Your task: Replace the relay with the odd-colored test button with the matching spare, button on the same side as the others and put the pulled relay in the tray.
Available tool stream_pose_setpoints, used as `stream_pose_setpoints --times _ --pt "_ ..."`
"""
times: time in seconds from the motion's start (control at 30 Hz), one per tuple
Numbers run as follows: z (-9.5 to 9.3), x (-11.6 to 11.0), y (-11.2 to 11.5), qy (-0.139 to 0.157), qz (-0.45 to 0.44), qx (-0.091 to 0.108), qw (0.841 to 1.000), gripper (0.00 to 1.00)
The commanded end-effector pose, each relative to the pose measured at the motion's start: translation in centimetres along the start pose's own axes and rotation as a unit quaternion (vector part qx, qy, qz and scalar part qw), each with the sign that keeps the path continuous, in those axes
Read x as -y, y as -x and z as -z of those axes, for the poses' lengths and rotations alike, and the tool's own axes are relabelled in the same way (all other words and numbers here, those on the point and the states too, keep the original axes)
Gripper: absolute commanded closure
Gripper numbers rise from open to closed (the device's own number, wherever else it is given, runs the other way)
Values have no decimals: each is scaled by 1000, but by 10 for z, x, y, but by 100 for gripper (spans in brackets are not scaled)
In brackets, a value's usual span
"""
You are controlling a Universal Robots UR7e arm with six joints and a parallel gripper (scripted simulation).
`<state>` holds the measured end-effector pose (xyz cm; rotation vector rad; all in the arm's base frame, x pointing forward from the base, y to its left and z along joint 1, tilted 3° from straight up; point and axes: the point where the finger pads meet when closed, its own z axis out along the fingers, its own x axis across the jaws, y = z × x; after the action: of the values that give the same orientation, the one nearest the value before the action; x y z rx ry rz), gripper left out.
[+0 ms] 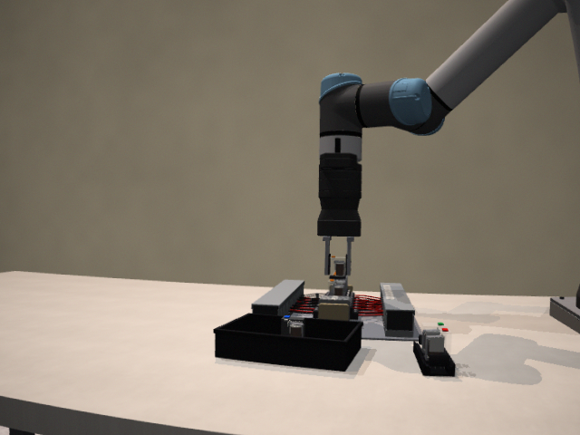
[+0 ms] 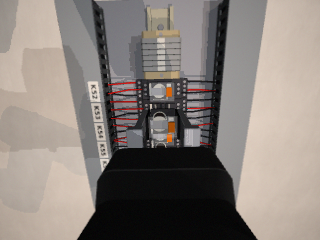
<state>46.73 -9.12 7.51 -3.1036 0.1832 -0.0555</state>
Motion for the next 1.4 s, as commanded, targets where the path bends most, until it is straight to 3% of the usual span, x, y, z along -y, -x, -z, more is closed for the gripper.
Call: stream_pose_setpoints --times 0.0,0.17,0.33,0.73,0.9,1.37 --pt "0 0 -1 1 0 -1 1000 100" --pt "0 0 -1 1 0 -1 1000 100" --pt "-12 0 0 1 0 -1 1000 100" --pt "-12 0 0 1 0 -1 1000 100" --pt "-30 1 0 1 0 -1 1000 100" --pt "-29 1 0 0 0 -1 1000 100"
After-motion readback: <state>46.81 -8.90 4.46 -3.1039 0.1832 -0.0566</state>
